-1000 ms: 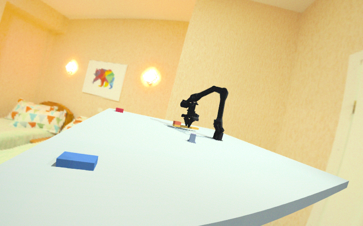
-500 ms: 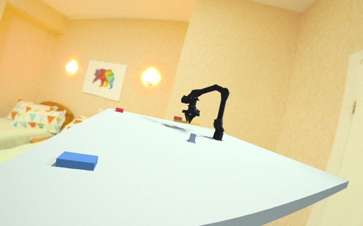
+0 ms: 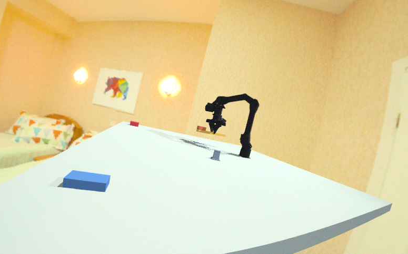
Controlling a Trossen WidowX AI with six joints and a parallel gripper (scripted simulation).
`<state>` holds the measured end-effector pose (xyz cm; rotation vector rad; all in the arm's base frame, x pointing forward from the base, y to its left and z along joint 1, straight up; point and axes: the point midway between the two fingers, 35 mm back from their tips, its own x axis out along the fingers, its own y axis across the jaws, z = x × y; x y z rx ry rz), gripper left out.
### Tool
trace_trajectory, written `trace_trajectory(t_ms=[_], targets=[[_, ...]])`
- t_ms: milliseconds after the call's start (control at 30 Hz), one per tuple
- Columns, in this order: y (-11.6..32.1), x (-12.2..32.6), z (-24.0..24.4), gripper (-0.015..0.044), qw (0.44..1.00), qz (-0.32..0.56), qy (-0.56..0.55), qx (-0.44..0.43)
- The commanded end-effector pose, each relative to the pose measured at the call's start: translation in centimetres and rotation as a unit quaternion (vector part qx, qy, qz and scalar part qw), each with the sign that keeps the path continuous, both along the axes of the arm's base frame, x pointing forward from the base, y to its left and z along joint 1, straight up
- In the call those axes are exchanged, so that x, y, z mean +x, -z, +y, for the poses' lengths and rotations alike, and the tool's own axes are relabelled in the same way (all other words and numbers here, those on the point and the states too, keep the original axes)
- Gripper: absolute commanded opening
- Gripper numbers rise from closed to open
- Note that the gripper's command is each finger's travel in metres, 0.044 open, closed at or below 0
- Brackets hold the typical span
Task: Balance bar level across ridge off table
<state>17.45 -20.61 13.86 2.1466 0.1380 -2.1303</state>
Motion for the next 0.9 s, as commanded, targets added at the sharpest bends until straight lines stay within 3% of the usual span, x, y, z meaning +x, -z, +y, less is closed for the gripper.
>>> trace_trajectory(t_ms=[0,867], targets=[[-0.4,0.6,0.5,0.0000,1.000,-0.004,-0.009,-0.002],[-0.7,7.1,6.5,0.0000,0.991,-0.006,-0.131,-0.001]])
